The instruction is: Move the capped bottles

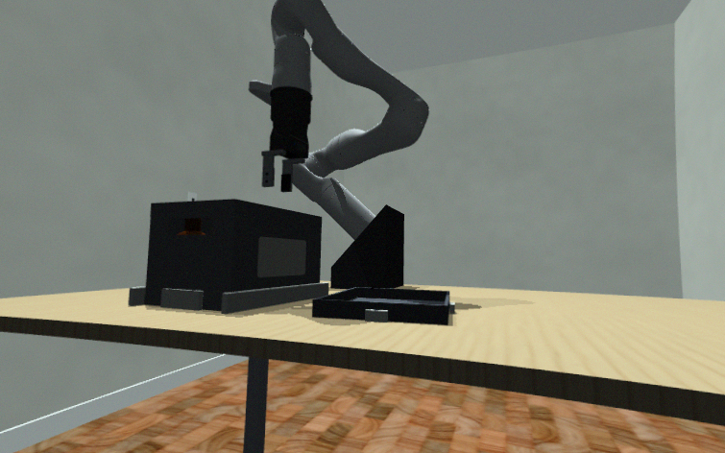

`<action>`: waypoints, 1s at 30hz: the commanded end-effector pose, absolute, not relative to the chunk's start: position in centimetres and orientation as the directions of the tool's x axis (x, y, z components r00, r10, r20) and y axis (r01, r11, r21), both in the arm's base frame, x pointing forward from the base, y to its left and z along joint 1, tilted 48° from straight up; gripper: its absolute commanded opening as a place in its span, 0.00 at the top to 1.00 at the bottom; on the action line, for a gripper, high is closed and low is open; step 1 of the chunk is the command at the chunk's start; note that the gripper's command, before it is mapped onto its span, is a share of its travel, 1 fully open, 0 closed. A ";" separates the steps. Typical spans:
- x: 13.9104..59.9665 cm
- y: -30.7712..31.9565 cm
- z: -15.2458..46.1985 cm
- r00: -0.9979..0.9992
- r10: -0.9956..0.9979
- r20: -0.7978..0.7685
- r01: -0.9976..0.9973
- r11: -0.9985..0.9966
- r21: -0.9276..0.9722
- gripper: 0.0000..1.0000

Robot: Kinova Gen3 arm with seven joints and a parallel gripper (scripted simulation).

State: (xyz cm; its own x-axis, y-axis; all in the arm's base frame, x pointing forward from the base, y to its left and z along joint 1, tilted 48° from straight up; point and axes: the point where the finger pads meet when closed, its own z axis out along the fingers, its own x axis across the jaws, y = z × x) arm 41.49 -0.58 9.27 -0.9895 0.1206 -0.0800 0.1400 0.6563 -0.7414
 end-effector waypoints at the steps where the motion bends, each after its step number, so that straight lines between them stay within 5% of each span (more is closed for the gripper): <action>1: 41.5 -0.5 9.3 -0.990 0.119 -0.081 0.140 0.657 -0.741 0.00; 30: 41.3 0.2 8.7 -0.991 0.114 -0.076 0.132 0.661 -0.739 0.00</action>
State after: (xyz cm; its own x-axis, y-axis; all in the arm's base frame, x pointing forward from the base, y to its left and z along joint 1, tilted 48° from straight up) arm 41.42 -0.12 9.06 -0.9906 0.1122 -0.0777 0.1326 0.6560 -0.7430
